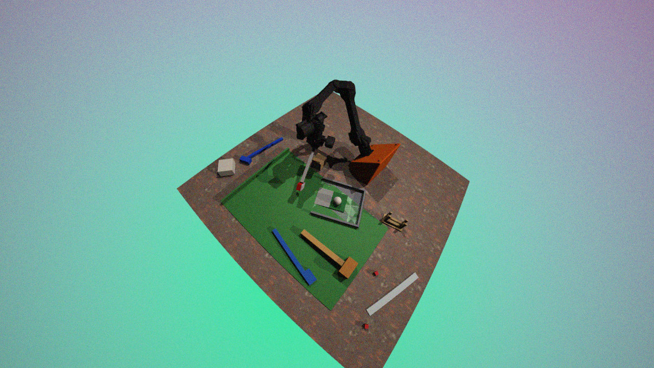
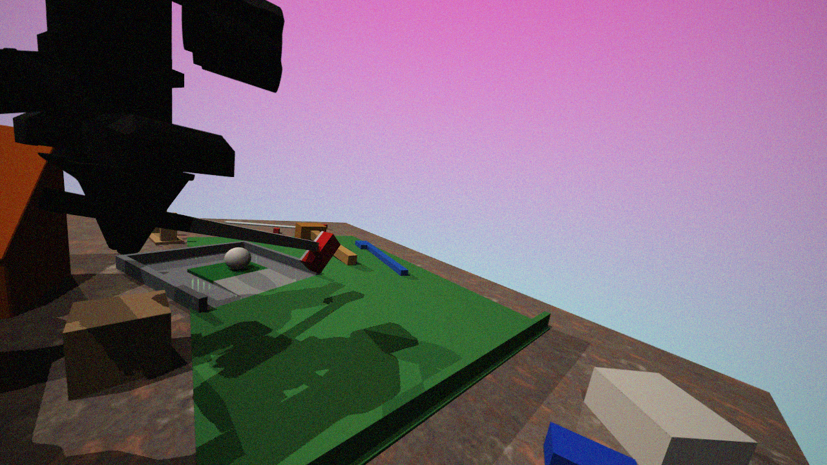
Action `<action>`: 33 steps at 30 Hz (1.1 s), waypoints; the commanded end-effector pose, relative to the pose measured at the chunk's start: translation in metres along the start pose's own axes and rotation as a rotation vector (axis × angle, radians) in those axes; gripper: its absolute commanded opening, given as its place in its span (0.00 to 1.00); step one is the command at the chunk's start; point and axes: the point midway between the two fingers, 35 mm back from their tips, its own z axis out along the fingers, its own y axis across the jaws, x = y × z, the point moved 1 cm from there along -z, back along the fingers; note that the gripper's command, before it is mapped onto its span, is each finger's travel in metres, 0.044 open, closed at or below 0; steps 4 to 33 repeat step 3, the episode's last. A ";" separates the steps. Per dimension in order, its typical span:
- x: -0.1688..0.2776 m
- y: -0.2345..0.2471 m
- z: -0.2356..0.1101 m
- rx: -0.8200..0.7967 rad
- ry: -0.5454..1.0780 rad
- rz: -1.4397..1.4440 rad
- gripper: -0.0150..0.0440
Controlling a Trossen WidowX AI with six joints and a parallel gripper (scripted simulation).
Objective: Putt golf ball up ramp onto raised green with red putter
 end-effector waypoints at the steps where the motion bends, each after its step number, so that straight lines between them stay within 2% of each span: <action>1: 0.000 0.000 0.000 -0.001 0.002 -0.003 0.25; 33: 0.000 0.000 0.000 -0.001 0.002 -0.003 0.25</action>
